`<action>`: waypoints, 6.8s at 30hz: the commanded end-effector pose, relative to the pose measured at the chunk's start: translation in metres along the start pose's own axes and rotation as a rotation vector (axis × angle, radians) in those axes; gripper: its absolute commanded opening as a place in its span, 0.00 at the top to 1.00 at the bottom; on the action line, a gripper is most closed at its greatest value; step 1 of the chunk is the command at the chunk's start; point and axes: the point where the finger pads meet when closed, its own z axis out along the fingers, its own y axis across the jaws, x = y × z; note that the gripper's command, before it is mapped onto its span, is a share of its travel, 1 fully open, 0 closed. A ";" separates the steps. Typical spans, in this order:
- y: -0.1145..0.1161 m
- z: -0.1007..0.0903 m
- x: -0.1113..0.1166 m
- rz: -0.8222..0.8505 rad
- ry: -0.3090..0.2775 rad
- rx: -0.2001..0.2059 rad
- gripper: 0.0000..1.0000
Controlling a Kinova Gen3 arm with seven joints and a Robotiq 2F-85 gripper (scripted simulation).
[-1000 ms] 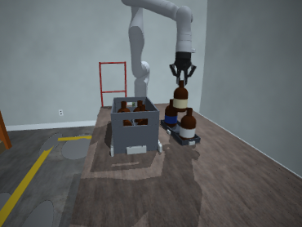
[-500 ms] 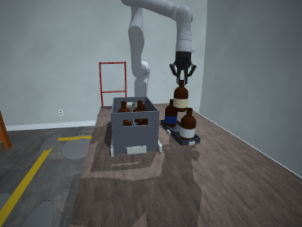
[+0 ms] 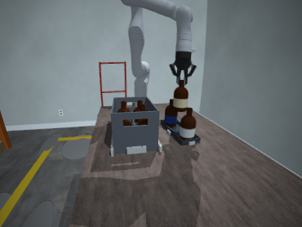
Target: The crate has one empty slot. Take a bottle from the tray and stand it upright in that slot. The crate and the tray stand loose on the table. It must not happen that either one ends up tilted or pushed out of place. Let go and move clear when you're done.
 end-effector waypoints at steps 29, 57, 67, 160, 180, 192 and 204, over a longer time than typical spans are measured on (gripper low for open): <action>0.000 -0.003 0.000 0.000 0.000 -0.002 1.00; 0.000 -0.029 0.000 0.000 0.000 -0.002 1.00; 0.000 -0.036 0.000 0.000 0.000 -0.002 1.00; 0.000 -0.063 0.000 0.000 0.000 -0.002 1.00; 0.000 -0.063 0.000 0.000 0.000 -0.002 1.00; 0.000 -0.063 0.000 0.000 0.000 -0.002 1.00; 0.000 -0.063 0.000 0.000 0.000 -0.002 1.00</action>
